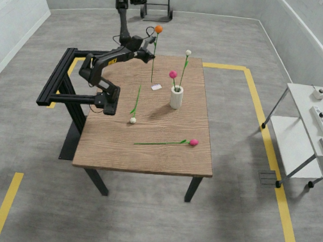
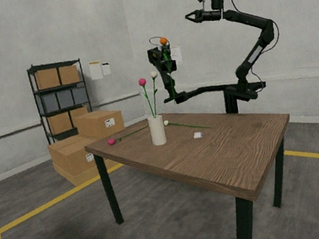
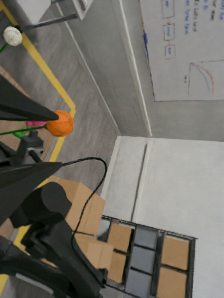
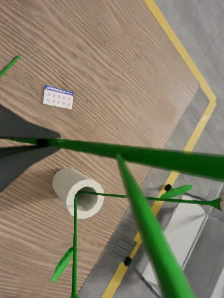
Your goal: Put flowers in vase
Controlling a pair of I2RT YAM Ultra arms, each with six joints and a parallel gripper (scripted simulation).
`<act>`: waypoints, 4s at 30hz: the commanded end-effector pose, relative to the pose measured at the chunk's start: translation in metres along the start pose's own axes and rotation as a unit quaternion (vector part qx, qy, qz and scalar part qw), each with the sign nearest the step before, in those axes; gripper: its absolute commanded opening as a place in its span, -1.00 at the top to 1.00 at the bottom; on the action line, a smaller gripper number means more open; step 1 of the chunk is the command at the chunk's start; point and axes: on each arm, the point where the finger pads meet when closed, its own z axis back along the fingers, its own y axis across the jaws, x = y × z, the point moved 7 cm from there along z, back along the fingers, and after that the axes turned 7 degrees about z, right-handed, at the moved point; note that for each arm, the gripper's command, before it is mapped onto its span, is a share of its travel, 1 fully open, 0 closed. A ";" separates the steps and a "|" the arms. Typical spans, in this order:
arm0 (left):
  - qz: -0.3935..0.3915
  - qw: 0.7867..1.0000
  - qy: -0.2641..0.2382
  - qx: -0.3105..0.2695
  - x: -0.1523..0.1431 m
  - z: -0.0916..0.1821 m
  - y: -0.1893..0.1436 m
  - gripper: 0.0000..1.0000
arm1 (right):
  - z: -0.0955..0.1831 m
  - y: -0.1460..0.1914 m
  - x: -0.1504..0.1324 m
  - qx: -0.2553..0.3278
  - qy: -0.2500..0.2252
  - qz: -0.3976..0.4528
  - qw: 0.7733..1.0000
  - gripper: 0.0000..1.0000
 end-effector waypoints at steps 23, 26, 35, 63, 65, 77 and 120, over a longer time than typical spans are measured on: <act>0.038 0.997 -0.019 -0.060 0.122 0.163 0.008 0.40 | 0.001 -0.006 0.007 -0.012 -0.023 -0.016 1.000 1.00; 0.039 0.997 -0.018 -0.064 0.124 0.172 0.008 0.40 | -0.005 -0.007 0.015 -0.018 -0.022 -0.021 0.999 1.00; 0.045 0.996 -0.031 -0.073 0.132 0.212 0.012 0.40 | -0.024 -0.028 0.022 -0.078 -0.015 -0.056 0.995 1.00; 0.047 0.995 -0.038 -0.079 0.135 0.231 0.014 0.40 | -0.055 -0.055 0.039 -0.173 -0.004 -0.109 0.979 1.00; 0.047 0.995 -0.038 -0.079 0.135 0.232 0.014 0.40 | -0.052 -0.053 0.041 -0.171 -0.007 -0.108 0.979 1.00; 0.047 0.995 -0.038 -0.079 0.135 0.232 0.014 0.40 | -0.078 -0.079 0.046 -0.241 0.007 -0.149 0.959 1.00; 0.047 0.995 -0.038 -0.079 0.135 0.232 0.014 0.40 | -0.101 -0.102 0.059 -0.335 0.024 -0.199 0.921 1.00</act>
